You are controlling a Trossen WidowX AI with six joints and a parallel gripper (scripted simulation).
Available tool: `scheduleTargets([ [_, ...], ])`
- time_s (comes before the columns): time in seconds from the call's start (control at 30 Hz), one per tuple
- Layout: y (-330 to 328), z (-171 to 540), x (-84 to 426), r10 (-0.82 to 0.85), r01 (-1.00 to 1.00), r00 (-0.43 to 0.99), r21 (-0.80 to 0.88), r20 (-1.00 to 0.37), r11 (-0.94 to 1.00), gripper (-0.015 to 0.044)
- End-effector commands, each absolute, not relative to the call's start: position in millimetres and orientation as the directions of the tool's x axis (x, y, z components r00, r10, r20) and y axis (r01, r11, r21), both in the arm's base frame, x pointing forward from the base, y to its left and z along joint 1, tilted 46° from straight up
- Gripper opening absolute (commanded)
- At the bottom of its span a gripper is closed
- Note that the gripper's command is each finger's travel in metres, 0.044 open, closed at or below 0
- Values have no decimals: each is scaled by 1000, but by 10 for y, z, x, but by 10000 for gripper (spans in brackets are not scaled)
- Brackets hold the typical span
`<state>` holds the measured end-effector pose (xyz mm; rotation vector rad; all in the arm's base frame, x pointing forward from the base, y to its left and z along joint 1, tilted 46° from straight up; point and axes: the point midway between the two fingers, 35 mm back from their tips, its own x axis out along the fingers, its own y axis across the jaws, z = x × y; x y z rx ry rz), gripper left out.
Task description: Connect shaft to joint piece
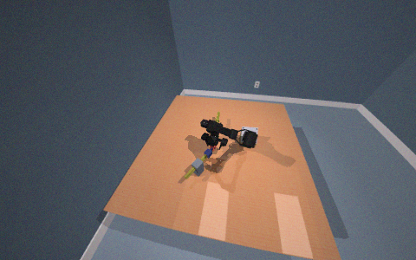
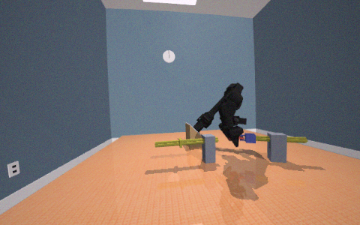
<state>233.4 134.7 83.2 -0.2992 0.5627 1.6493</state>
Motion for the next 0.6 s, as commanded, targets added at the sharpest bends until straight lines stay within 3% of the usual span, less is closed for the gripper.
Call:
scheduleTargets([
  [0.0, 1334, 859, 2340, 810, -978, -177, 193, -560, -80, 440],
  [0.37, 1182, 1067, 2382, 556, -985, -172, 160, -813, -70, 440],
  [0.57, 1172, 1082, 2386, 538, -985, -170, 159, -825, -68, 440],
])
